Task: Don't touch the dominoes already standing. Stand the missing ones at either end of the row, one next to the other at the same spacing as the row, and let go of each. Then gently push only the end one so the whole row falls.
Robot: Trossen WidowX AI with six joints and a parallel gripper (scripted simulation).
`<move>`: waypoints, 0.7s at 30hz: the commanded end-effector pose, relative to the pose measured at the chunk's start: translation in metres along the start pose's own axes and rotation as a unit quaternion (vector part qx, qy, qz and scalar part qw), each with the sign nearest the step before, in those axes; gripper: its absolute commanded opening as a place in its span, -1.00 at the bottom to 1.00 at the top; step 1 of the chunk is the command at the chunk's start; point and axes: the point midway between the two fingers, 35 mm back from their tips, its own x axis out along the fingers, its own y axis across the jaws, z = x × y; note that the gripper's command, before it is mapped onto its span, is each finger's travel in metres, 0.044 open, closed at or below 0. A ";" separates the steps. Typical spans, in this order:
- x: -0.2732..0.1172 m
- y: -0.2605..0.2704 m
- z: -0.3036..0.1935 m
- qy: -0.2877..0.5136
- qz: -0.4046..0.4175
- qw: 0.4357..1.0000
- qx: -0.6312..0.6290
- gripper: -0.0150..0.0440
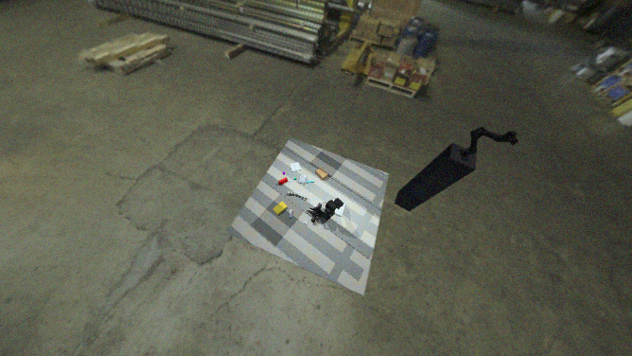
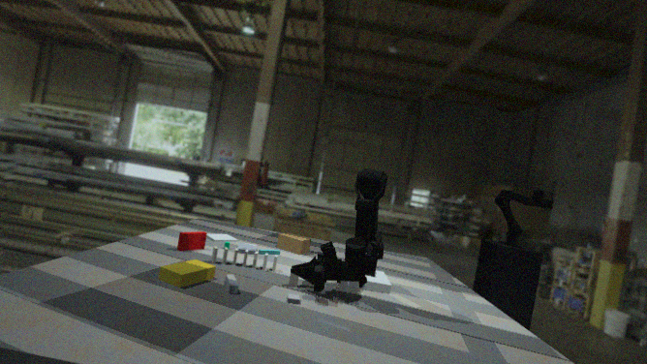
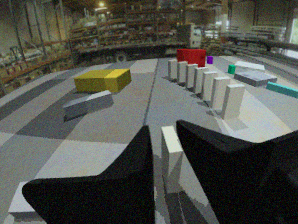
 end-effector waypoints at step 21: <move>-0.007 -0.001 0.049 0.000 0.000 1.000 0.001 1.00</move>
